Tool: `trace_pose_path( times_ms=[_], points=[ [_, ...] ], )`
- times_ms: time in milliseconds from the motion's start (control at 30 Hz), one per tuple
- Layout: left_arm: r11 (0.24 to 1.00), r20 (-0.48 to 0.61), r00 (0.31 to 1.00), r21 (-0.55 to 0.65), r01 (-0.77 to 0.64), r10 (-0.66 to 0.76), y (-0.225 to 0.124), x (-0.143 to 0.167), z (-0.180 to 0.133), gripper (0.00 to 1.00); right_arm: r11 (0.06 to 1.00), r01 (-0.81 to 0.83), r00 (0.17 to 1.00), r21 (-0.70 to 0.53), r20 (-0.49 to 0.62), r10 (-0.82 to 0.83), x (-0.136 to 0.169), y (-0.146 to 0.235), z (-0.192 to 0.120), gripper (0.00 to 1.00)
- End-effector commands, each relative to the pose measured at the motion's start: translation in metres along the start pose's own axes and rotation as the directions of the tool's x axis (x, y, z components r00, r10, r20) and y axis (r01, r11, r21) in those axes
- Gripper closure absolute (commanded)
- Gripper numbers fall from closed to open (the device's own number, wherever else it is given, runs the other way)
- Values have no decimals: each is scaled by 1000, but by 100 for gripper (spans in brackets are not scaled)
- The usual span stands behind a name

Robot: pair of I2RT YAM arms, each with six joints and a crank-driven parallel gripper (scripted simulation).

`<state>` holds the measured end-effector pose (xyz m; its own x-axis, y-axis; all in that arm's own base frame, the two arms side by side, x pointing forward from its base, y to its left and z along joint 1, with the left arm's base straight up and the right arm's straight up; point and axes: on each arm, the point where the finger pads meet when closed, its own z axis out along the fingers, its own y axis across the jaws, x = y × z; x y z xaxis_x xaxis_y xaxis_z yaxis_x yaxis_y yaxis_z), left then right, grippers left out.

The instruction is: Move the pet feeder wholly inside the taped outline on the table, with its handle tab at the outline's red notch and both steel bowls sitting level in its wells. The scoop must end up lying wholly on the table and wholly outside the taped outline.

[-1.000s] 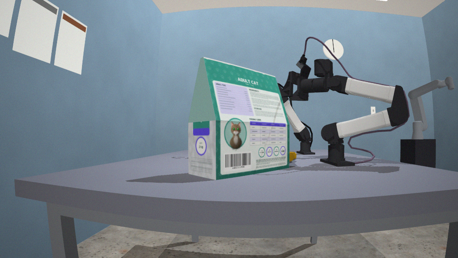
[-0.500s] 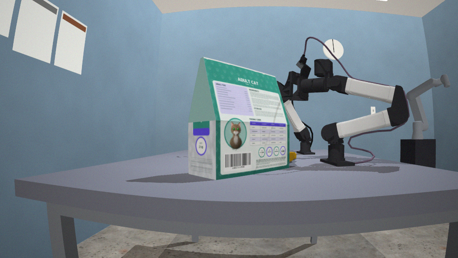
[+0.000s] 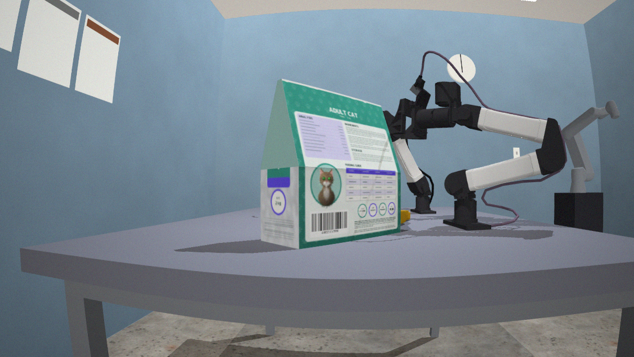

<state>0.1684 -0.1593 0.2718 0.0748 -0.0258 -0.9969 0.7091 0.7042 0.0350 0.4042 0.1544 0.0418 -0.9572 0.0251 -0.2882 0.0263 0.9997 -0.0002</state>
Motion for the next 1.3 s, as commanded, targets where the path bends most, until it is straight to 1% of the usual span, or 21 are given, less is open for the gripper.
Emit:
trace_pose_path(
  times_ms=[0, 100, 333, 600, 700, 900, 1267],
  points=[
    [1000, 3, 1000, -3, -3, 3, 1, -1, -1, 5, 991, -126, 992, 42, 18, 126, 4, 1, -9, 88],
    [1000, 3, 1000, -3, -3, 3, 1, -1, -1, 5, 983, -173, 985, 57, 19, 172, 7, 2, -9, 88],
    [1000, 3, 1000, -3, -3, 3, 1, -1, -1, 5, 973, -219, 976, 71, 22, 218, 10, 4, -9, 88],
    [1000, 3, 1000, -3, -3, 3, 1, -1, -1, 5, 927, -354, 935, 120, 25, 354, 21, 10, -7, 88],
    [1000, 3, 1000, -3, -3, 3, 1, -1, -1, 5, 908, -401, 916, 125, 39, 399, 18, 15, -8, 88],
    [1000, 3, 1000, -3, -3, 3, 1, -1, -1, 5, 894, -427, 904, 138, 40, 426, 21, 17, -6, 88],
    [1000, 3, 1000, -3, -3, 3, 1, -1, -1, 5, 789, -586, 809, 187, 69, 584, 30, 29, -7, 88]
  ],
)
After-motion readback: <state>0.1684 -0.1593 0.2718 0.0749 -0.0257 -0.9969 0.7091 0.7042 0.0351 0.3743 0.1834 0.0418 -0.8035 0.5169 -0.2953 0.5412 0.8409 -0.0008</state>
